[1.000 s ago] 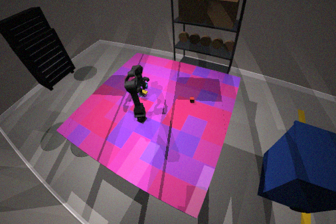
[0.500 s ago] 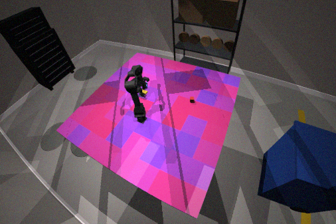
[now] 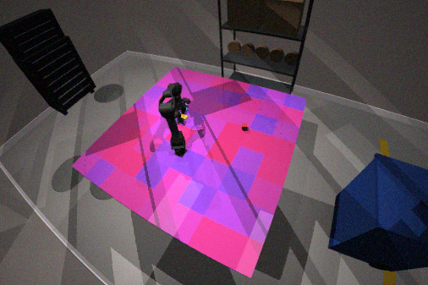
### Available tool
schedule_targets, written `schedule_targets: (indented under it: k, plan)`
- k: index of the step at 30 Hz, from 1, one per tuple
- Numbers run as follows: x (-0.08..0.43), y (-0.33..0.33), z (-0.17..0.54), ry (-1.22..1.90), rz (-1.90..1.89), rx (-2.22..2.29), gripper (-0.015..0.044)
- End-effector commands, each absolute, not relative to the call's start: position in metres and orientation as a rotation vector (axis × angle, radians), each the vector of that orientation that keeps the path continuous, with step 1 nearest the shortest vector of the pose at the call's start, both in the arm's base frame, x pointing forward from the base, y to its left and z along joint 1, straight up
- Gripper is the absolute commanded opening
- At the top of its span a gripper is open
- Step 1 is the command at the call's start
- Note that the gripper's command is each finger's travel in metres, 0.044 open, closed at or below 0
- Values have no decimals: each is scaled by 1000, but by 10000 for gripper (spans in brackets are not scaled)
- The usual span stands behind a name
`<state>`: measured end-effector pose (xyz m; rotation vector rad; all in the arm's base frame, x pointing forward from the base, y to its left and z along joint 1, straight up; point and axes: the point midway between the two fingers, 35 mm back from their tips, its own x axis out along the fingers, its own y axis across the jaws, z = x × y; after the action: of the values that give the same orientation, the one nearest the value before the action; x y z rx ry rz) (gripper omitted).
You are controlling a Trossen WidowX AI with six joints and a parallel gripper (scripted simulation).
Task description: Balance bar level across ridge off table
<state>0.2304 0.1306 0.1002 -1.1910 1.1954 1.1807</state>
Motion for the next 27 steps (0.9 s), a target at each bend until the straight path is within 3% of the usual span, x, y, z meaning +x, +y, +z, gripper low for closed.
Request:
schedule_targets:
  k: [1, 27]
  plan:
    - [230, 131, 100, 1195, 1181, -1191, 170]
    - [230, 131, 100, 1195, 1181, -1191, 185]
